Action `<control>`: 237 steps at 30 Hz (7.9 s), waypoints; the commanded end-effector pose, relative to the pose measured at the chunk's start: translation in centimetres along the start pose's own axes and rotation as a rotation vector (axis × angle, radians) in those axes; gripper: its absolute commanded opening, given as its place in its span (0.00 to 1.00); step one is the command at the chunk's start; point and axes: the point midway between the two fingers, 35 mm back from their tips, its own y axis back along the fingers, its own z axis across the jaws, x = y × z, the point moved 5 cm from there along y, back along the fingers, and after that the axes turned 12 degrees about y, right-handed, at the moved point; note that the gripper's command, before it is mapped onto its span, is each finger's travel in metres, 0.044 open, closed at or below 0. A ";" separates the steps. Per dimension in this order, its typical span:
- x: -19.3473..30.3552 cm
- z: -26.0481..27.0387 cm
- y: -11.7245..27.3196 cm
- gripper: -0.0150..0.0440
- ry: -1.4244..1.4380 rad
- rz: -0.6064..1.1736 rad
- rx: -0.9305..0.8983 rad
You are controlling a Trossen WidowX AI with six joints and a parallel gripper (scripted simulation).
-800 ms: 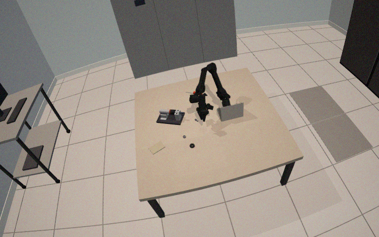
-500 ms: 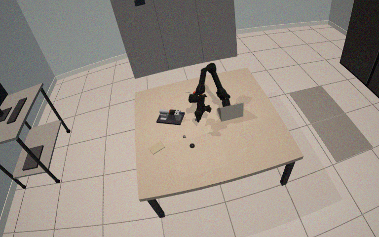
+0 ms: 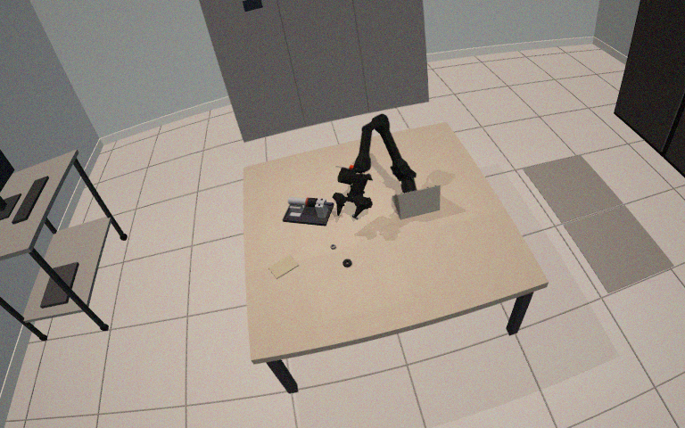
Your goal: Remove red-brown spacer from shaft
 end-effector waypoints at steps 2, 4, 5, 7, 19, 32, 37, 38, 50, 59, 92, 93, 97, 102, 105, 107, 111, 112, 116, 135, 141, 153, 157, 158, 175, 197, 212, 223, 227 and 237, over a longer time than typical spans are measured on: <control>4.0 -0.6 -0.7 1.00 -1.078 0.308 0.209; 4.4 -0.6 -0.6 1.00 -1.199 0.331 0.248; 4.6 -0.6 -0.6 1.00 -1.260 0.341 0.269; 5.1 -0.6 -0.5 1.00 -1.388 0.371 0.321; 7.1 -0.2 -0.1 1.00 -1.984 0.417 0.583; 7.2 -0.2 -0.1 1.00 -1.984 0.417 0.583; 7.2 -0.2 -0.1 1.00 -1.984 0.417 0.583; 7.2 -0.2 -0.1 1.00 -1.984 0.417 0.583; 7.2 -0.2 -0.1 1.00 -1.984 0.417 0.583; 7.2 -0.2 -0.1 1.00 -1.984 0.417 0.583; 7.0 0.0 0.0 1.00 -1.984 0.417 0.582; 7.0 0.0 0.0 1.00 -1.984 0.416 0.582; 7.2 0.0 -0.4 1.00 -1.985 0.416 0.581; 7.7 0.0 -1.1 1.00 -1.986 0.416 0.580; 8.0 0.0 -1.5 1.00 -1.986 0.416 0.579; 8.2 0.1 -1.7 1.00 -1.986 0.416 0.580; 8.5 0.1 -2.3 1.00 -1.986 0.416 0.580; 8.6 0.1 -2.4 1.00 -1.986 0.416 0.581; 9.0 0.2 -2.9 1.00 -1.985 0.417 0.583; 9.4 0.3 -3.4 1.00 -1.983 0.418 0.585; 9.4 0.3 -3.4 1.00 -1.983 0.418 0.585; 9.4 0.3 -3.4 1.00 -1.983 0.418 0.585; 9.5 0.3 -3.5 1.00 -1.983 0.418 0.585; 9.5 0.3 -3.6 1.00 -1.983 0.418 0.585; 10.4 0.4 -4.8 1.00 -1.983 0.418 0.586; 10.4 0.4 -4.9 0.82 -1.988 0.422 0.588; 10.4 0.4 -4.9 0.25 -1.988 0.422 0.588; 10.0 0.7 -4.7 0.25 -1.983 0.418 0.586; 9.7 0.8 -4.6 0.25 -1.983 0.418 0.585; 9.1 1.2 -4.3 0.25 -1.983 0.418 0.585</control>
